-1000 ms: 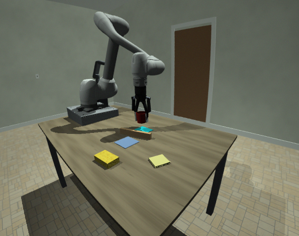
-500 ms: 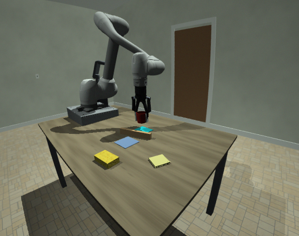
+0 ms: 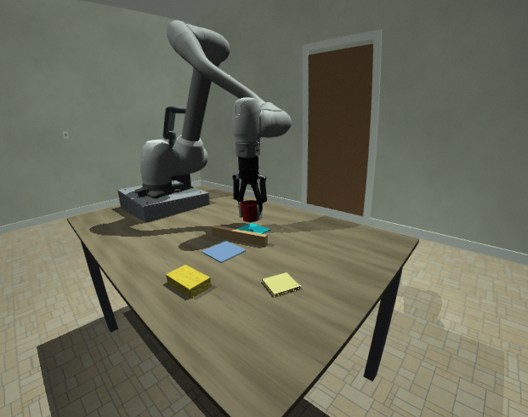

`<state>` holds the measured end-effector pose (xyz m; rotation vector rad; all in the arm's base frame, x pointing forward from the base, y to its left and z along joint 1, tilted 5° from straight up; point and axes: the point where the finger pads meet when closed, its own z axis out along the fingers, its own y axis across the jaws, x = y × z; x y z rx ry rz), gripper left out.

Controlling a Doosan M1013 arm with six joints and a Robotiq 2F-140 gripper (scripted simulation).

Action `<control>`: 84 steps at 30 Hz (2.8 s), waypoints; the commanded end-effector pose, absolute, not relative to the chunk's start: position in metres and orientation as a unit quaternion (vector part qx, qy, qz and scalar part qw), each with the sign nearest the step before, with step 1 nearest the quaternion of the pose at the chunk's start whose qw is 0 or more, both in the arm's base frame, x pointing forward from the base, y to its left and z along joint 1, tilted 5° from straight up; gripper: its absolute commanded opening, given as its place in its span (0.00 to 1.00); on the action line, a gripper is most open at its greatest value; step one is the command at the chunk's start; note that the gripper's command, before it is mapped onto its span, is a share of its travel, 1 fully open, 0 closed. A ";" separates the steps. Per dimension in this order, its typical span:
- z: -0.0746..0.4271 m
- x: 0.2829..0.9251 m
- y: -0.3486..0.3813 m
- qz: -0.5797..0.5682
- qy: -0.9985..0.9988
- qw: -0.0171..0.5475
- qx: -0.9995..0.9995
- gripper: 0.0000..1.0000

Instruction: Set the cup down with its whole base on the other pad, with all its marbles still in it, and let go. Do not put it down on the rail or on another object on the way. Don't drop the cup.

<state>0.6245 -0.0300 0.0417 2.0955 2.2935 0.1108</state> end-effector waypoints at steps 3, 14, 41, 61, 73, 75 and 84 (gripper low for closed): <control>0.029 0.625 -0.029 0.036 0.738 0.017 0.674 0.49; 0.012 0.627 -0.029 0.036 0.738 0.017 0.674 0.49; 0.006 0.627 -0.028 0.036 0.738 0.017 0.674 0.49; -0.001 0.628 -0.027 0.036 0.738 0.017 0.674 0.49; -0.001 0.628 -0.027 0.036 0.738 0.017 0.674 0.59; -0.001 0.628 -0.027 0.036 0.738 0.017 0.674 0.59; -0.001 0.628 -0.027 0.036 0.738 0.017 0.674 0.59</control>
